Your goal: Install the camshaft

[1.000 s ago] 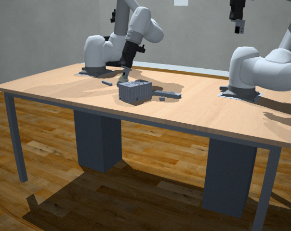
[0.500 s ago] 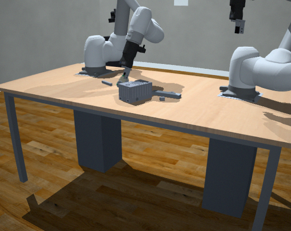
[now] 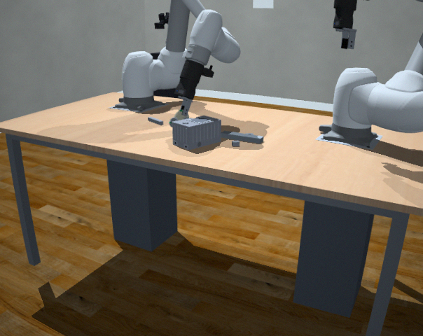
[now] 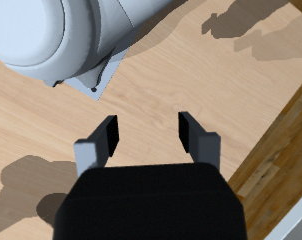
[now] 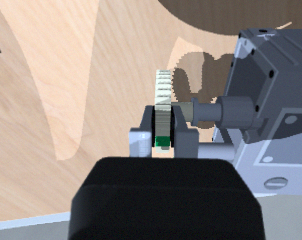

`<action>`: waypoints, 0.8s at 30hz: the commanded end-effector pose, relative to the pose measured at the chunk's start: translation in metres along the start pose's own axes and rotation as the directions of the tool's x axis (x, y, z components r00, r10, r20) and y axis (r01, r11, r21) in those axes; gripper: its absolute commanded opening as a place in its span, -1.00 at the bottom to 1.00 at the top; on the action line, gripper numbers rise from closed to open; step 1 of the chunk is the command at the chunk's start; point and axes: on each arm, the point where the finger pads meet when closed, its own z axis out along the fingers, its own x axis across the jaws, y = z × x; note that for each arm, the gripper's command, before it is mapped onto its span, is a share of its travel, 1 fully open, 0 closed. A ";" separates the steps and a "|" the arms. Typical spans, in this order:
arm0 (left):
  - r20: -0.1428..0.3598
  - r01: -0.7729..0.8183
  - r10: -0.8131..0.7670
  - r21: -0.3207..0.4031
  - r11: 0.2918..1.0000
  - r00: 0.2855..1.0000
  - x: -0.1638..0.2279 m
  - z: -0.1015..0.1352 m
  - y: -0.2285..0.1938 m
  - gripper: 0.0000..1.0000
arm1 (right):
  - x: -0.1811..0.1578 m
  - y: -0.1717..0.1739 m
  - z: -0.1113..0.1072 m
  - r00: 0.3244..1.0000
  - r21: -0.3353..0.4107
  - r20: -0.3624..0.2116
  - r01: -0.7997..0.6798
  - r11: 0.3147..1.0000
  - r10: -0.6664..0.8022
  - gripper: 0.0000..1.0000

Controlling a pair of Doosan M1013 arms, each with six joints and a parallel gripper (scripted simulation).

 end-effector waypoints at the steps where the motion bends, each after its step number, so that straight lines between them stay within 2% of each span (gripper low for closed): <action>1: -0.001 0.000 0.000 0.000 1.000 1.000 0.000 0.000 0.000 1.00 | 0.006 -0.003 -0.002 1.000 0.005 0.001 -0.004 1.000 0.004 -0.42; 24: -0.001 0.000 0.000 0.000 1.000 1.000 0.000 0.000 0.000 1.00 | 0.008 -0.002 -0.003 1.000 0.005 0.000 -0.004 1.000 0.004 -0.42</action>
